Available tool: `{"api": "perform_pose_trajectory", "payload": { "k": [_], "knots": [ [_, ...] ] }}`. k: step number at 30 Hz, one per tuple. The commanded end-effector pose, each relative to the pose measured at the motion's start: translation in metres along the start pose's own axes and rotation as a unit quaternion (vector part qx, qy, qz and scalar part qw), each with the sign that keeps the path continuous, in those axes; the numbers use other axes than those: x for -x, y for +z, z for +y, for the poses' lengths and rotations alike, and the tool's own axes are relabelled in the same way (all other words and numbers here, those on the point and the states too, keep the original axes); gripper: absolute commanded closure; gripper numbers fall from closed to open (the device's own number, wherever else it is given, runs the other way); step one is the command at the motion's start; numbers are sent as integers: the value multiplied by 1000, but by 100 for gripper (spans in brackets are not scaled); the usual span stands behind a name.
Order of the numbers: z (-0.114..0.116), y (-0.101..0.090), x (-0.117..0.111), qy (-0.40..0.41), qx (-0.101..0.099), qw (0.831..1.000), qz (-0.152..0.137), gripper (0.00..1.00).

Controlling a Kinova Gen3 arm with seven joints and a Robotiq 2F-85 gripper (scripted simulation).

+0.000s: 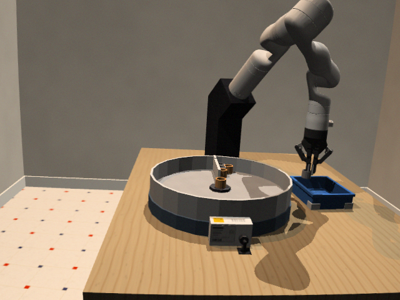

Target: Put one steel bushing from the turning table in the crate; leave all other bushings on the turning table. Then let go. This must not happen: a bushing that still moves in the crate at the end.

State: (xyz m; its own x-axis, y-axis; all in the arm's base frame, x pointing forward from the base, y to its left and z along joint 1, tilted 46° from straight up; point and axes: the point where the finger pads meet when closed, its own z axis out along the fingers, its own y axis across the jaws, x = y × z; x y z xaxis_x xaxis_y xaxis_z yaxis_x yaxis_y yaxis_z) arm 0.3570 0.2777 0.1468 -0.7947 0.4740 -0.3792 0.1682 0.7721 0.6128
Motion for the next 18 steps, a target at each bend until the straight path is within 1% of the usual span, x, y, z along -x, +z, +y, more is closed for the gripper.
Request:
{"api": "perform_pose_trajectory", "payload": {
  "k": [1, 18],
  "knots": [
    [0, 0, -2, -1, 0, 1000, 2, 100],
    [1, 0, -4, -2, 1, 1000, 4, 100]
  ]
}}
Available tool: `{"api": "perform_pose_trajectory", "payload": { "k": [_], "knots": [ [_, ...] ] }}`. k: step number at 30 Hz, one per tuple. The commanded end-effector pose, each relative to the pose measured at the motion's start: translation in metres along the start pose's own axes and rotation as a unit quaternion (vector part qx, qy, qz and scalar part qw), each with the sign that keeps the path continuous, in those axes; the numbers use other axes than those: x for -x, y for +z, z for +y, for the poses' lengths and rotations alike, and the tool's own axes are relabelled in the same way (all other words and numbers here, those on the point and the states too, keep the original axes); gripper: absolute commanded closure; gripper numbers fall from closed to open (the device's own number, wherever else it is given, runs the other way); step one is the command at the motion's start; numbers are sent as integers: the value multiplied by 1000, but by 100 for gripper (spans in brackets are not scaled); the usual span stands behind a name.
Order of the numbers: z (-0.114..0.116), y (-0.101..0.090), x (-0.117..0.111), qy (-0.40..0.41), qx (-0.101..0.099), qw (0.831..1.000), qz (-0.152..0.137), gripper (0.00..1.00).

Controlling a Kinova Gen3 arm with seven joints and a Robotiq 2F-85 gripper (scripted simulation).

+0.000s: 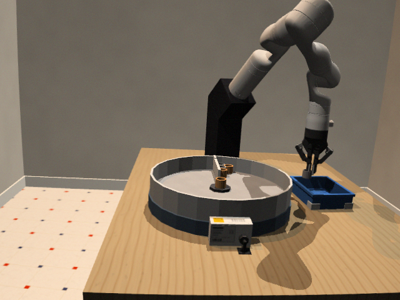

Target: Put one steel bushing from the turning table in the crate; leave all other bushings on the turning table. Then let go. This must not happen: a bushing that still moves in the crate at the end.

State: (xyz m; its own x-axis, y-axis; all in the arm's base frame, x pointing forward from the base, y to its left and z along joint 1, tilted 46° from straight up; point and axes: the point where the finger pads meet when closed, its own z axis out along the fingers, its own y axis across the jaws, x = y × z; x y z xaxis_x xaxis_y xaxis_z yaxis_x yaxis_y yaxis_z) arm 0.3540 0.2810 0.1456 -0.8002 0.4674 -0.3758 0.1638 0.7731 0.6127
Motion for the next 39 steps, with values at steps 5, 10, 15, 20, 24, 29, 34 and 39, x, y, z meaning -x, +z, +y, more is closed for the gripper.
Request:
{"api": "perform_pose_trajectory", "payload": {
  "k": [5, 10, 15, 20, 24, 29, 34, 39],
  "knots": [
    [0, 5, 0, 0, 0, 1000, 0, 100],
    [0, 8, 0, 0, 0, 1000, 0, 100],
    [0, 8, 0, 0, 0, 1000, 0, 100],
    [0, 10, 0, 0, 0, 1000, 0, 100],
    [0, 17, 0, 0, 0, 1000, 0, 100],
    [0, 17, 0, 0, 0, 1000, 0, 100],
    [0, 17, 0, 0, 0, 1000, 0, 100],
    [0, 22, 0, 0, 0, 1000, -1, 100]
  ]
}}
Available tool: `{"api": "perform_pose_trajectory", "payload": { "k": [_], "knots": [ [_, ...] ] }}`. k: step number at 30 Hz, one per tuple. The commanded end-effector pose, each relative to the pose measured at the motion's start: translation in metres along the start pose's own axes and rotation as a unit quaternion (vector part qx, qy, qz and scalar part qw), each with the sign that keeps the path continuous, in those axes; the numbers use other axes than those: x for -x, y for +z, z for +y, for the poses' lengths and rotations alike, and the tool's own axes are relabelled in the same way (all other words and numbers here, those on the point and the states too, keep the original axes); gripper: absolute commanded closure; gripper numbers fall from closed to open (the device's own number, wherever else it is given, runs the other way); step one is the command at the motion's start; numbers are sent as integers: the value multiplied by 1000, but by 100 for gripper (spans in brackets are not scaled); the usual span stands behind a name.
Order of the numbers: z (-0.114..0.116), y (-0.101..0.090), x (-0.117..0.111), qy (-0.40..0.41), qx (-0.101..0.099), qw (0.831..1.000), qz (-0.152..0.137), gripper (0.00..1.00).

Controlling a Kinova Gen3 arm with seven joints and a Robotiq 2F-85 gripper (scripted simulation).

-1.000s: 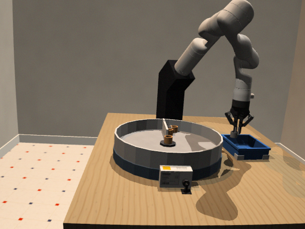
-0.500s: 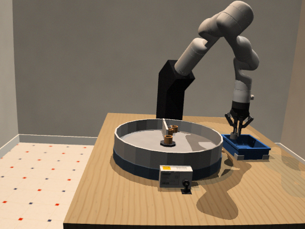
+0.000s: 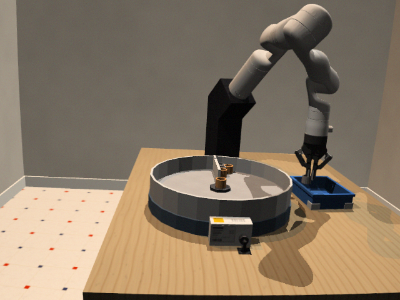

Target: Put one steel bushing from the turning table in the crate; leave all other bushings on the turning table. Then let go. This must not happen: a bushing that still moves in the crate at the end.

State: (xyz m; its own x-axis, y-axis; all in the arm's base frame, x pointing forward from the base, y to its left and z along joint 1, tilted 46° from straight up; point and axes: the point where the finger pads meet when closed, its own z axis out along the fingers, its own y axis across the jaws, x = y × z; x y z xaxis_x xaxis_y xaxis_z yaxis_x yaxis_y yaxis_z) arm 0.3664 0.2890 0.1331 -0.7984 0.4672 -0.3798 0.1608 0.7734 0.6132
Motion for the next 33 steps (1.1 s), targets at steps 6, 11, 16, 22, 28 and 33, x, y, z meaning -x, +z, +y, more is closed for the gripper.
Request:
{"api": "perform_pose_trajectory", "payload": {
  "k": [6, 11, 16, 22, 28, 33],
  "knots": [
    [0, 6, -1, 1, -1, 1000, 1, 100],
    [0, 6, -1, 1, -1, 1000, 1, 100],
    [0, 9, -1, 1, -1, 1000, 1, 100],
    [0, 14, -1, 1, -1, 1000, 1, 100],
    [0, 14, -1, 1, -1, 1000, 1, 100],
    [0, 18, -1, 1, -1, 1000, 1, 100]
  ]
}}
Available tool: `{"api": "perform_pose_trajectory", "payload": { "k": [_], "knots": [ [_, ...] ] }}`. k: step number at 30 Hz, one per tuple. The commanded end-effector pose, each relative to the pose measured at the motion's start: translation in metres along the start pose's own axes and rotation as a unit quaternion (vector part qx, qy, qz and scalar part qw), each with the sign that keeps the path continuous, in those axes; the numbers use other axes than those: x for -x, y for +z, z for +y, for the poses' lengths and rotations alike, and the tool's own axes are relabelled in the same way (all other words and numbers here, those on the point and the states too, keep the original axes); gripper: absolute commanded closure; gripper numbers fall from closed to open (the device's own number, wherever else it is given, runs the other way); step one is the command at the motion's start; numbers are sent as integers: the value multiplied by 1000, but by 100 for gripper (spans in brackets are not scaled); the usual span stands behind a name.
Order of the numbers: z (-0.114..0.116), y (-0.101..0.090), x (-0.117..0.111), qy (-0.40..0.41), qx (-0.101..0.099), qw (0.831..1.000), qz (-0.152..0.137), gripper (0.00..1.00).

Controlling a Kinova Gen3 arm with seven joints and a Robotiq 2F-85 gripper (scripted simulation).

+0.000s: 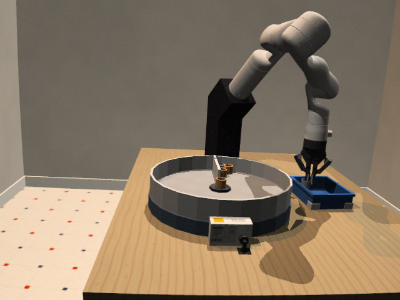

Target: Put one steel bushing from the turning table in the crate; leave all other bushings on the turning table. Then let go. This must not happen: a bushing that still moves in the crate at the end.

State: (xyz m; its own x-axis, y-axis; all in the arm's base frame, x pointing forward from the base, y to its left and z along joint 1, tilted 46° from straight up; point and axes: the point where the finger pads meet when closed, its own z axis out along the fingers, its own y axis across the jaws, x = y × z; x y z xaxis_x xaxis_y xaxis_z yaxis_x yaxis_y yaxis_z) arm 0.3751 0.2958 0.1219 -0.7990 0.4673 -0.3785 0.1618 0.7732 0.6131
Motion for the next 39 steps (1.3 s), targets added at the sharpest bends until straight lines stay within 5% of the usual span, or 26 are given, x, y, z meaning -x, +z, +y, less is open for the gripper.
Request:
{"api": "perform_pose_trajectory", "payload": {
  "k": [1, 39],
  "knots": [
    [0, 4, 0, 1, 0, 1000, 0, 100],
    [0, 19, 0, 0, 0, 1000, 1, 100]
  ]
}}
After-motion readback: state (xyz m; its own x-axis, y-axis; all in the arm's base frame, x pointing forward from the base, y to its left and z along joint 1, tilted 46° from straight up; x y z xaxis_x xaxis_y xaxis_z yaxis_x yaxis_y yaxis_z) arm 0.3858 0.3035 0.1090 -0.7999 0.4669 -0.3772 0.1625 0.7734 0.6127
